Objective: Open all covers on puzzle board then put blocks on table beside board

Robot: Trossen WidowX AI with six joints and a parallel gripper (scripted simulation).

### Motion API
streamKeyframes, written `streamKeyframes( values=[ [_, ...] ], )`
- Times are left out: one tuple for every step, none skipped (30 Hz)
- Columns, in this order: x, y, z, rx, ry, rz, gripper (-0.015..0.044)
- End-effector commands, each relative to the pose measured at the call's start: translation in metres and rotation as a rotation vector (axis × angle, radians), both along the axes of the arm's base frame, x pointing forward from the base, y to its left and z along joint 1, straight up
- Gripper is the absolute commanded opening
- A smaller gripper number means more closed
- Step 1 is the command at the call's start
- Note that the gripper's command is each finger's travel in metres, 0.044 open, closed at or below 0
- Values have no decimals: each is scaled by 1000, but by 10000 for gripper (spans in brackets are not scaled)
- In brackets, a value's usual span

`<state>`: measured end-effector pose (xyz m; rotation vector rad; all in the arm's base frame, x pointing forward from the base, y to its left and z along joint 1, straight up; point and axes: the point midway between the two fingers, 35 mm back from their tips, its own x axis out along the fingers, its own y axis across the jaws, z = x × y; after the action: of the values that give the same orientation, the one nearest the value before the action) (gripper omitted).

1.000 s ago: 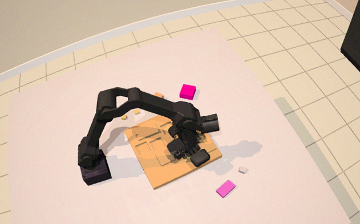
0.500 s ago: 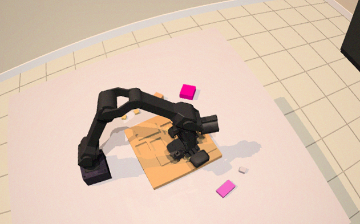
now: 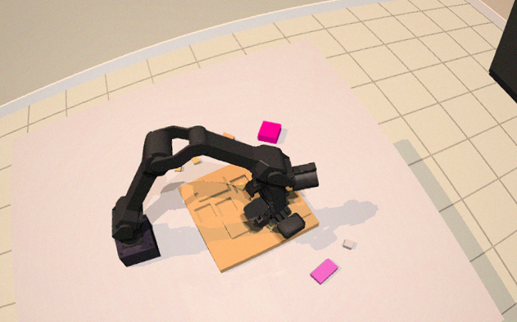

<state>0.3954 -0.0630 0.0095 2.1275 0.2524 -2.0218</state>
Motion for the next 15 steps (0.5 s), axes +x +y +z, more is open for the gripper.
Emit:
streamKeyframes(
  values=[
    [5, 2, -4, 7, 12, -4, 0],
    [6, 2, -4, 7, 11, -4, 0],
    [7, 2, -4, 7, 11, -4, 0],
    [8, 3, -4, 7, 11, -4, 0],
    [10, 3, -4, 7, 11, -4, 0],
    [11, 3, -4, 7, 11, -4, 0],
    [12, 3, -4, 7, 11, -4, 0],
    [13, 3, -4, 7, 11, -4, 0],
    [15, 4, -4, 7, 11, -4, 0],
    [16, 4, -4, 7, 11, -4, 0],
    [17, 4, -4, 7, 11, -4, 0],
    [18, 4, -4, 7, 10, -4, 0],
    [20, 4, -4, 7, 10, -4, 0],
    [21, 5, -3, 7, 10, -4, 0],
    [22, 5, -3, 7, 10, -4, 0]
  ],
)
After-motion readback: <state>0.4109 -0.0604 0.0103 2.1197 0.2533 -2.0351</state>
